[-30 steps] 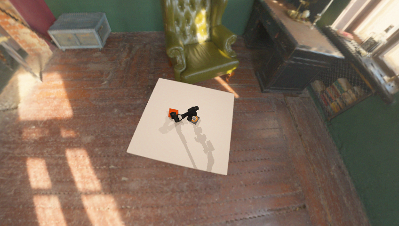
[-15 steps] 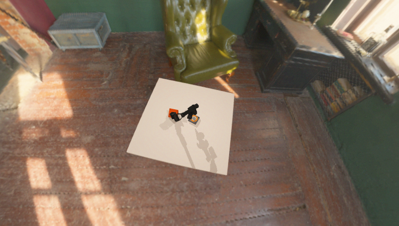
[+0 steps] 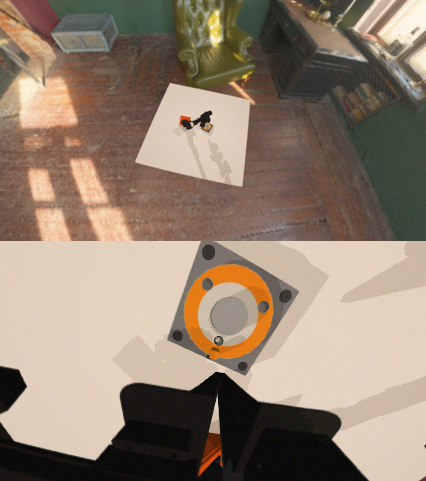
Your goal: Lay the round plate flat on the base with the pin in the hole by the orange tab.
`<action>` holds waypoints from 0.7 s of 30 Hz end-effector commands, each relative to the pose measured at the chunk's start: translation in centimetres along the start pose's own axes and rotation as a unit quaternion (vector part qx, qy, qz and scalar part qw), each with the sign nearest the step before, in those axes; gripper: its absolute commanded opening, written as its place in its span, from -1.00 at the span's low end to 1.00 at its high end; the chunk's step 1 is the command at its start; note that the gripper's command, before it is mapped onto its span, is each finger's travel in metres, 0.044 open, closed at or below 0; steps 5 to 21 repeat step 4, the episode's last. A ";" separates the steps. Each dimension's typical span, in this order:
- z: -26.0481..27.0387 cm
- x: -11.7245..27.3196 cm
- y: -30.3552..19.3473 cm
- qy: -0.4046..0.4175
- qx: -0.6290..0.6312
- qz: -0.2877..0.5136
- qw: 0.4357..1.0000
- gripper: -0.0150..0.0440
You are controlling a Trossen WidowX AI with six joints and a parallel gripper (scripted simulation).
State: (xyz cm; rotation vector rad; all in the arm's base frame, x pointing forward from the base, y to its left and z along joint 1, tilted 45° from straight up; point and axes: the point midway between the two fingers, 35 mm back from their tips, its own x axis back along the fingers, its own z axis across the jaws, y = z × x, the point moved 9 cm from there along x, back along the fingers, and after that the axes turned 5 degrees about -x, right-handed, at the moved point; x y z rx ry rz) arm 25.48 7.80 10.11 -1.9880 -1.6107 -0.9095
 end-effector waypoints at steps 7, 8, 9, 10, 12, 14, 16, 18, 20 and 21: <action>0.0 -0.1 0.0 -0.001 0.003 0.000 1.000 -0.49; 0.0 -0.1 0.0 -0.001 0.003 0.000 1.000 -0.49; 0.0 -0.1 0.0 -0.001 0.003 0.000 1.000 -0.49; 0.0 -0.1 0.0 -0.001 0.003 0.000 1.000 -0.49; 0.0 -0.1 0.0 -0.001 0.003 0.000 1.000 -0.49; 0.0 -0.1 0.0 -0.001 0.003 0.000 1.000 -0.49; 0.0 -0.1 0.0 -0.001 0.003 0.000 1.000 -0.49; 0.0 -0.1 0.0 -0.001 0.003 0.000 1.000 -0.49; 0.0 -0.1 0.0 -0.001 0.003 0.000 1.000 -0.49; 0.0 -0.1 0.0 -0.001 0.003 0.000 1.000 -0.49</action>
